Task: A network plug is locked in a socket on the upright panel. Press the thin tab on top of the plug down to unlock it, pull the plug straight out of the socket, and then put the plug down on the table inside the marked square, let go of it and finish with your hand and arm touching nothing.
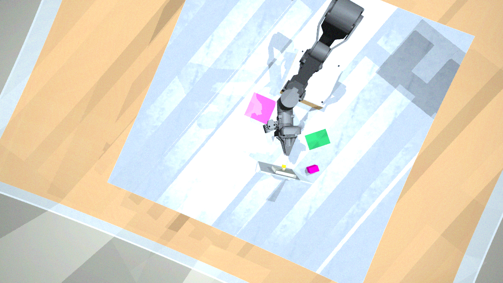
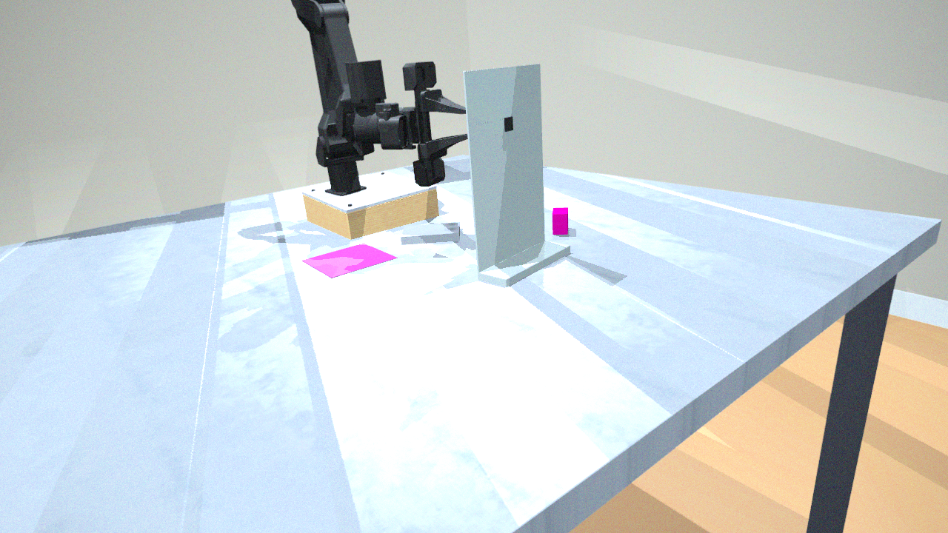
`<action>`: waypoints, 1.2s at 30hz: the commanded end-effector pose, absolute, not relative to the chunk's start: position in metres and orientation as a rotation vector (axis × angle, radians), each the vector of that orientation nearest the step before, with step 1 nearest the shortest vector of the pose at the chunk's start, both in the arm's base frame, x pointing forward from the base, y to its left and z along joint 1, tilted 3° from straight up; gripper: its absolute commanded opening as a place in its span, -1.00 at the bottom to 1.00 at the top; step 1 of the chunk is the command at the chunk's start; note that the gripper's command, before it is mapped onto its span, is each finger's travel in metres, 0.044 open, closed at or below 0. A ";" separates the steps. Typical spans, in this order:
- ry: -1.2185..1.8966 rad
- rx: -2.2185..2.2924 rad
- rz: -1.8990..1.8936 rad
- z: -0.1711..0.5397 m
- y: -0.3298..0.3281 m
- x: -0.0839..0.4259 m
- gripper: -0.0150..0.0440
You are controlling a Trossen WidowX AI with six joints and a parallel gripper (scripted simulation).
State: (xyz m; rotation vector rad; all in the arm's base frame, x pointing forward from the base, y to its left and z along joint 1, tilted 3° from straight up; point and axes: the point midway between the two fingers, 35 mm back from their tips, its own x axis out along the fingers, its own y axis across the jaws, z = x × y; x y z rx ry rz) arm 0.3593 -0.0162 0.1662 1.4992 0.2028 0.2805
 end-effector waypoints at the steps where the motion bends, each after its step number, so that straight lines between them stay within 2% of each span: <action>1: 0.204 1.506 0.273 0.165 -0.017 0.367 0.04; 29: 0.201 1.506 0.276 0.167 -0.014 0.408 0.04; 31: 0.201 1.506 0.276 0.167 -0.014 0.408 -0.14; 36: 0.201 1.506 0.276 0.167 -0.014 0.408 -0.25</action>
